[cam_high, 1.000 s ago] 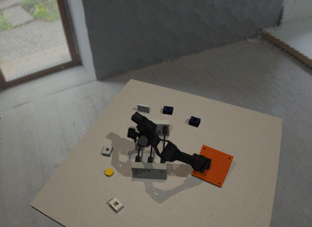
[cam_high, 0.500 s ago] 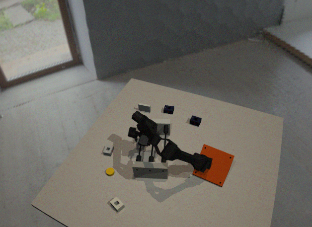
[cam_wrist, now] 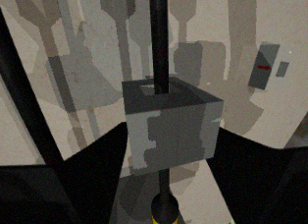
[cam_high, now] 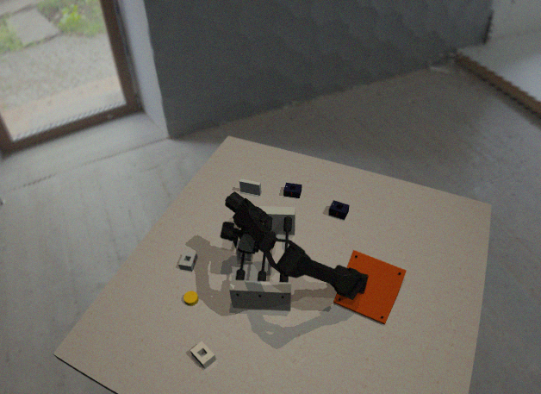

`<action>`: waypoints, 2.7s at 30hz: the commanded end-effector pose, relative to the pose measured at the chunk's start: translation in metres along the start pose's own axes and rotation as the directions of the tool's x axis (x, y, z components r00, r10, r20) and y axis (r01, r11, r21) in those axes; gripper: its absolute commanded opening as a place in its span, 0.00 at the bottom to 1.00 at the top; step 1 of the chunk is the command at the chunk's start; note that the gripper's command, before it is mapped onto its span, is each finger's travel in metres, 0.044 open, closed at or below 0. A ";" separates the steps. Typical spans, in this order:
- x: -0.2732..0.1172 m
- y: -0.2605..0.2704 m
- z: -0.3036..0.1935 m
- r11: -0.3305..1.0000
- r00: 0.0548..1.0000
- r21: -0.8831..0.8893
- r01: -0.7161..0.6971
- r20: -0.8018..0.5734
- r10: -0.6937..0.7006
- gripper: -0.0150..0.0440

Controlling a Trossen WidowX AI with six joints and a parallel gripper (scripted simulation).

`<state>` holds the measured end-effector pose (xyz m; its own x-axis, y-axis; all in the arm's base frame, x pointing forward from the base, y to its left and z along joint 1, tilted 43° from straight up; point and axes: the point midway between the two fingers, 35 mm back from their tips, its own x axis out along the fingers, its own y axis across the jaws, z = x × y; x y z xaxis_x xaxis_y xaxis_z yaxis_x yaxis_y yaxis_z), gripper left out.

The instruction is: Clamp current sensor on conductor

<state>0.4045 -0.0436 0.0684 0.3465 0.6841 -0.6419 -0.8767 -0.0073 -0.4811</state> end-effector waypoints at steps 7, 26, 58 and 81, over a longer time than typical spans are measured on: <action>0.000 -0.001 -0.001 0.999 0.999 -0.009 -0.043 -0.002 0.043 0.25; 0.000 -0.002 0.000 0.995 0.995 -0.006 -0.099 -0.002 0.099 0.34; 0.000 -0.002 0.000 0.995 0.995 -0.006 -0.099 -0.002 0.099 0.70; 0.000 -0.002 0.000 0.995 0.995 -0.007 -0.098 -0.002 0.098 0.54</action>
<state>0.4067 -0.0439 0.0693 0.2595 0.6783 -0.6875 -0.9041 -0.0795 -0.4198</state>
